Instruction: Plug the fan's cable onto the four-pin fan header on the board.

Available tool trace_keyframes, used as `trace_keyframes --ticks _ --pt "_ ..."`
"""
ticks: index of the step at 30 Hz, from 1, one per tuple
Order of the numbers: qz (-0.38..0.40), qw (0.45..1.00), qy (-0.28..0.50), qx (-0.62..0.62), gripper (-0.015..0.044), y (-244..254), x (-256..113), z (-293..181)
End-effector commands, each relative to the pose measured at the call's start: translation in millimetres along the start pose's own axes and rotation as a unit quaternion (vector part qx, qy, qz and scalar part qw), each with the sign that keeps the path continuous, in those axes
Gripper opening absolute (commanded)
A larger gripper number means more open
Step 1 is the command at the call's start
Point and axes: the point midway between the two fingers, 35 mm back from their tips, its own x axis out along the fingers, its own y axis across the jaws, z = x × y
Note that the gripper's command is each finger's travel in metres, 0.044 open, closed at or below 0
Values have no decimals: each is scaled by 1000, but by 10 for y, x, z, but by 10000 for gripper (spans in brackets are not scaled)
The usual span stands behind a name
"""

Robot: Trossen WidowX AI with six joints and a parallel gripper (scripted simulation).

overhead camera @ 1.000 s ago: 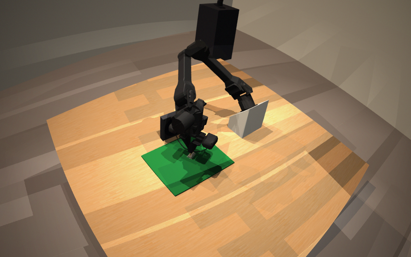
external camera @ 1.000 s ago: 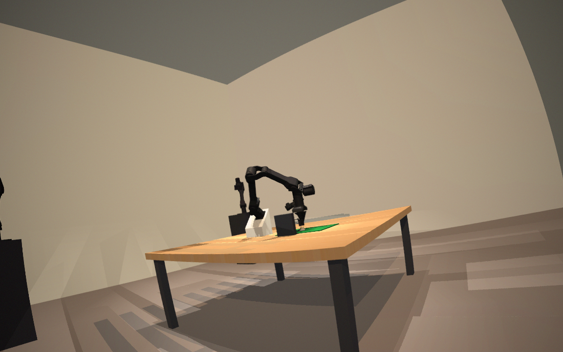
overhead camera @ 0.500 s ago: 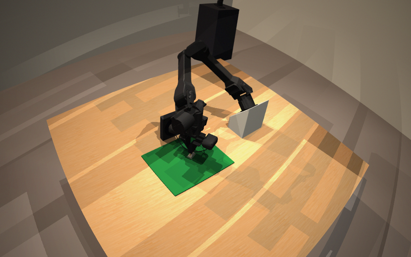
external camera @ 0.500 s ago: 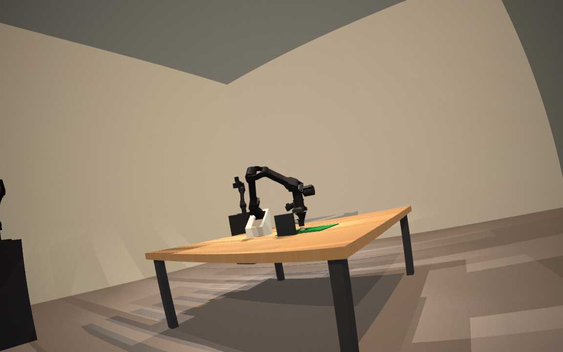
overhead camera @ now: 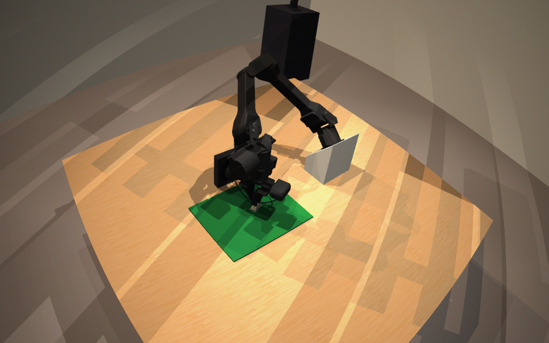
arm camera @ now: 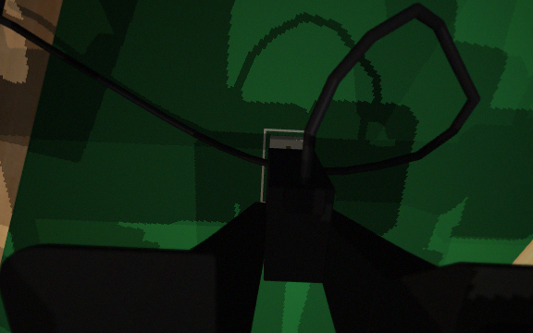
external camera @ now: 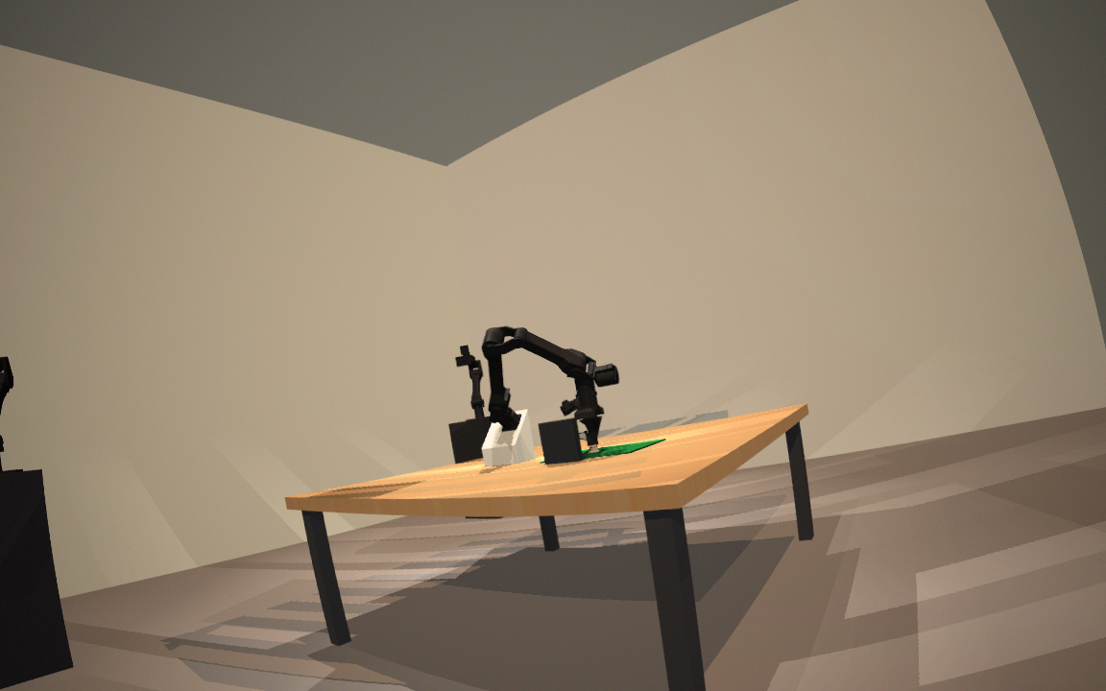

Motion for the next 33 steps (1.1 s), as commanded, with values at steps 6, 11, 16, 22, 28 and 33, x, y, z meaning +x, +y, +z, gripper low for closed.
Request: trace_keyframes --ticks 6,11,16,22,28,33 --pt "2 1000 0 -1 0 4 18 1" --pt "2 1000 0 -1 0 5 45 1" --pt "2 1000 0 -1 0 5 82 2" --pt "2 1000 0 -1 0 5 124 2" --pt "2 1000 0 -1 0 6 164 3" --pt "3 1000 1 -1 26 1 157 -2"
